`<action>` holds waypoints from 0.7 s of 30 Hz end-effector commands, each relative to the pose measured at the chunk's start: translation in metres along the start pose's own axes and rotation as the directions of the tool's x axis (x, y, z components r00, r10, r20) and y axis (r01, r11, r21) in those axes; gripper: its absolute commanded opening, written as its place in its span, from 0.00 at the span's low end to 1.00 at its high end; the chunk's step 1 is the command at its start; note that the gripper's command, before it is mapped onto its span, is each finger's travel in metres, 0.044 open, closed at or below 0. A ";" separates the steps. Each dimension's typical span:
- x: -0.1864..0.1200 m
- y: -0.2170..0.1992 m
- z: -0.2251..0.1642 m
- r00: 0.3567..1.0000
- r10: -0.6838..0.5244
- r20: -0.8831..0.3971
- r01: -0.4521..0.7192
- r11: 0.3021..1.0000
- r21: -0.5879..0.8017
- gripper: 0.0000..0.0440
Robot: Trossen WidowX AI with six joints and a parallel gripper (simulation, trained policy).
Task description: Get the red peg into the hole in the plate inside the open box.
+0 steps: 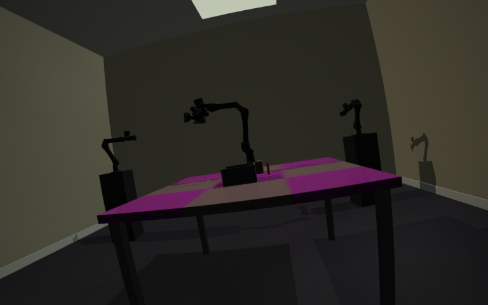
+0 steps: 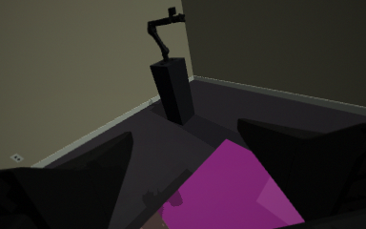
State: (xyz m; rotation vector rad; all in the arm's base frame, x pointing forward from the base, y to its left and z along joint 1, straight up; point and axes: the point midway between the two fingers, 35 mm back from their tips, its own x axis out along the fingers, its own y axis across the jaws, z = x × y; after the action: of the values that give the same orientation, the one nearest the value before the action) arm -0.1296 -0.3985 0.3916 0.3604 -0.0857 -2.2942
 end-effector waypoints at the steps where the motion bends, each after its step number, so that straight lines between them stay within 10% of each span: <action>1: -0.007 0.027 -0.044 0.993 0.037 -0.113 -0.045 0.997 -0.065 1.00; 21: -0.144 0.125 -0.223 0.824 0.177 -0.538 -0.416 0.834 -0.363 1.00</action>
State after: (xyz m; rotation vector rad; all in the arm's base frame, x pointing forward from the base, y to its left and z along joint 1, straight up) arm 0.0868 -0.3834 0.2468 0.6000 0.5464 -1.8352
